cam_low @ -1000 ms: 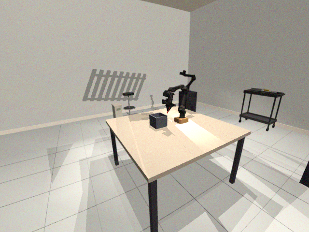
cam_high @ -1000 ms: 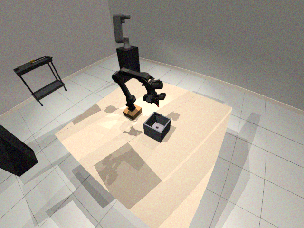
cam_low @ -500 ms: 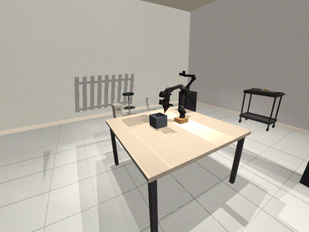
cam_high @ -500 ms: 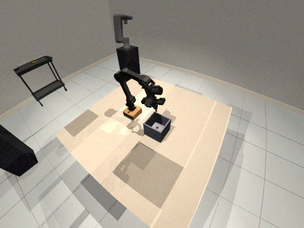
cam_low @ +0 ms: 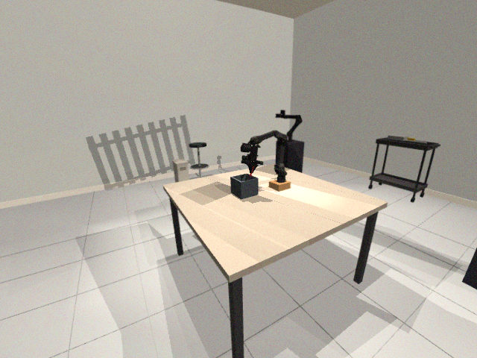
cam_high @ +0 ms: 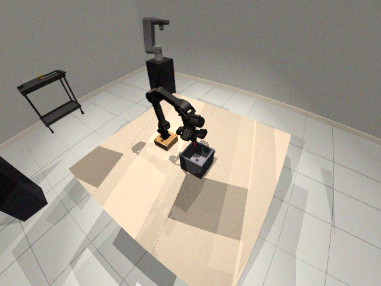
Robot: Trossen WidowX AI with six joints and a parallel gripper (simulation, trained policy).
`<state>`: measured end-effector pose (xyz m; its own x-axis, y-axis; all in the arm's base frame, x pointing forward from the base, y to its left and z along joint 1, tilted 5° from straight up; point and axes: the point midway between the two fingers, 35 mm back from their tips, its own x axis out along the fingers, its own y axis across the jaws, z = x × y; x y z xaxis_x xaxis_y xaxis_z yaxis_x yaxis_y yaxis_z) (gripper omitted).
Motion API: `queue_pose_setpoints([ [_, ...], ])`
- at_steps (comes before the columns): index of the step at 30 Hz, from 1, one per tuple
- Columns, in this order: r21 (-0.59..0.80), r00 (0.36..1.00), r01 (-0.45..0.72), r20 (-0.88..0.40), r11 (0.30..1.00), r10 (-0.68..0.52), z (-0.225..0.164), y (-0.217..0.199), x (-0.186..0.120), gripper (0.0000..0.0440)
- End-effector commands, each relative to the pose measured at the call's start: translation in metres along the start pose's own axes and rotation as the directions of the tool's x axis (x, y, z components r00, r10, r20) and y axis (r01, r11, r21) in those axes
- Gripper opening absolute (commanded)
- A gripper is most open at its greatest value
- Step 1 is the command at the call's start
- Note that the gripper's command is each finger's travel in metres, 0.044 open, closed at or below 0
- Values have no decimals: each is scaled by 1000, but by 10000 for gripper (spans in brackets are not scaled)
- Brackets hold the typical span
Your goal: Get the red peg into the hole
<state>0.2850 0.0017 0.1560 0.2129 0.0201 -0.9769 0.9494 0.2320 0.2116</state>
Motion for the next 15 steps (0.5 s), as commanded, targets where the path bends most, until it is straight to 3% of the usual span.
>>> queue_pose_setpoints([
  [1, -3, 1000, 13, -6, 1000, -13, 7, 3, 6, 0],
  [15, -9, 998, 58, -20, 998, -58, 29, 6, 39, 0],
])
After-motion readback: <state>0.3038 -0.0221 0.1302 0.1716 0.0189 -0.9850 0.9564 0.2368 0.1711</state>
